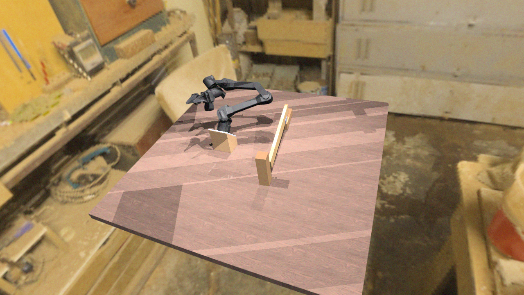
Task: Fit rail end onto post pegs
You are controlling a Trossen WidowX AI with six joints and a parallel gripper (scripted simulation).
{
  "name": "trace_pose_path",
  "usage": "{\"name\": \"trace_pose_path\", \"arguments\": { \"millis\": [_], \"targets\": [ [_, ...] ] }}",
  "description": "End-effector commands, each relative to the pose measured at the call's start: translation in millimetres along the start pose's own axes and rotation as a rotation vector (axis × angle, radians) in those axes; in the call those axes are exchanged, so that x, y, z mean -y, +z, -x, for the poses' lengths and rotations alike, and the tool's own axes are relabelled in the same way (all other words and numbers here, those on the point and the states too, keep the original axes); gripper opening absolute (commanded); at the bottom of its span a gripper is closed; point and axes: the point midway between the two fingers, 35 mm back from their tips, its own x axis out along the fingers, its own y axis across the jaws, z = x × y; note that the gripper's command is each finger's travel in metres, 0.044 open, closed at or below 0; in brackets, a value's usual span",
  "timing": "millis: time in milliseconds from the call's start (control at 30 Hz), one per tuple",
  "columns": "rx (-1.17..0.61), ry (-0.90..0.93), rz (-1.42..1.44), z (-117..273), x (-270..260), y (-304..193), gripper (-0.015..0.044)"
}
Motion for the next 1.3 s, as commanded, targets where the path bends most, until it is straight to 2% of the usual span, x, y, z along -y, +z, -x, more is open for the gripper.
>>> {"name": "trace_pose_path", "arguments": {
  "millis": [0,33,300,533,967,1267],
  "targets": [
    [0.003,-0.008,0.018,-0.5,1.2,-0.4,0.0426],
    [0.01,-0.033,0.071,-2.1,4.9,-1.7,0.044],
    [0.006,-0.447,0.918,-21.8,68.7,-14.0,0.044],
    [-0.228,-0.843,1.647,-28.6,134.4,-13.1,0.044],
    [-0.634,-1.176,2.217,-26.1,198.3,2.7,0.044],
    [-1.077,-1.391,2.537,-15.8,243.8,24.1,0.044]
  ]
}}
